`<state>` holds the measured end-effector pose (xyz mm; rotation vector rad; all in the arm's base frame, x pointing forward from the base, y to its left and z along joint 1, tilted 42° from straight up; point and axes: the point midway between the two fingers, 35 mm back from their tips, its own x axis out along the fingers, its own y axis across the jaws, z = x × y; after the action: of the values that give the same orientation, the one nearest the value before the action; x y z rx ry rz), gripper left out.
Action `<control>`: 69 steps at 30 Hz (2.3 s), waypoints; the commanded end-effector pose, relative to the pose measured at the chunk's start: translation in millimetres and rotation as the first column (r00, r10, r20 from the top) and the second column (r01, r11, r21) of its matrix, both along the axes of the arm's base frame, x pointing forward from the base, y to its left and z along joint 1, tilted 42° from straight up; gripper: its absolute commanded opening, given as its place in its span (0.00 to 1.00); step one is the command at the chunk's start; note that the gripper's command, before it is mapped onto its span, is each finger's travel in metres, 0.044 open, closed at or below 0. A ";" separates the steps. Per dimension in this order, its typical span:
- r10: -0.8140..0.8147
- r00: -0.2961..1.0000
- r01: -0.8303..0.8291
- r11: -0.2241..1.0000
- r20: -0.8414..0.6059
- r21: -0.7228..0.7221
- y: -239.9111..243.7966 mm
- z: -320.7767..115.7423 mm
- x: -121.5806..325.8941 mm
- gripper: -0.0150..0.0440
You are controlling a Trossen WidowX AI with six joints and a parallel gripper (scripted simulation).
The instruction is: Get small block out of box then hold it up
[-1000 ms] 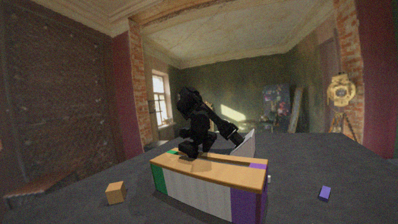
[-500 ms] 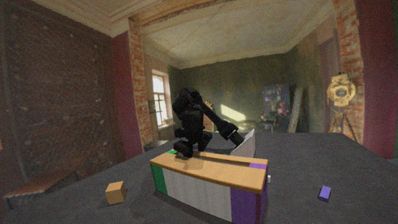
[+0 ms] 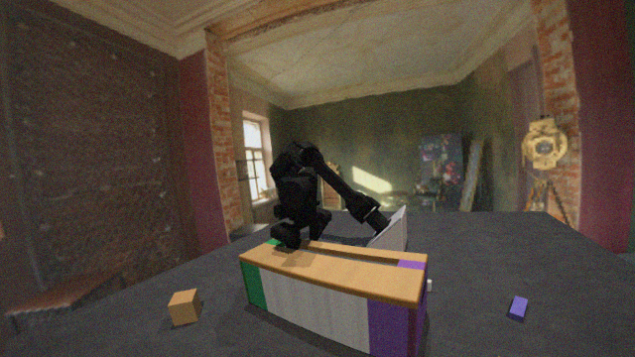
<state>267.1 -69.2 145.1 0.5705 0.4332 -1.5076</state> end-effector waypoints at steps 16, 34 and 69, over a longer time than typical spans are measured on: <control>0.066 0.997 -0.065 0.998 -0.039 0.005 25.4 45.5 -3.6 0.93; -0.357 0.722 0.222 0.931 0.592 0.291 19.3 66.4 -31.1 0.74; -0.736 0.020 0.186 0.668 0.677 0.721 -45.8 10.7 -50.9 0.74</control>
<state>220.4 -83.9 191.2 2.1397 -0.5757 -1.3084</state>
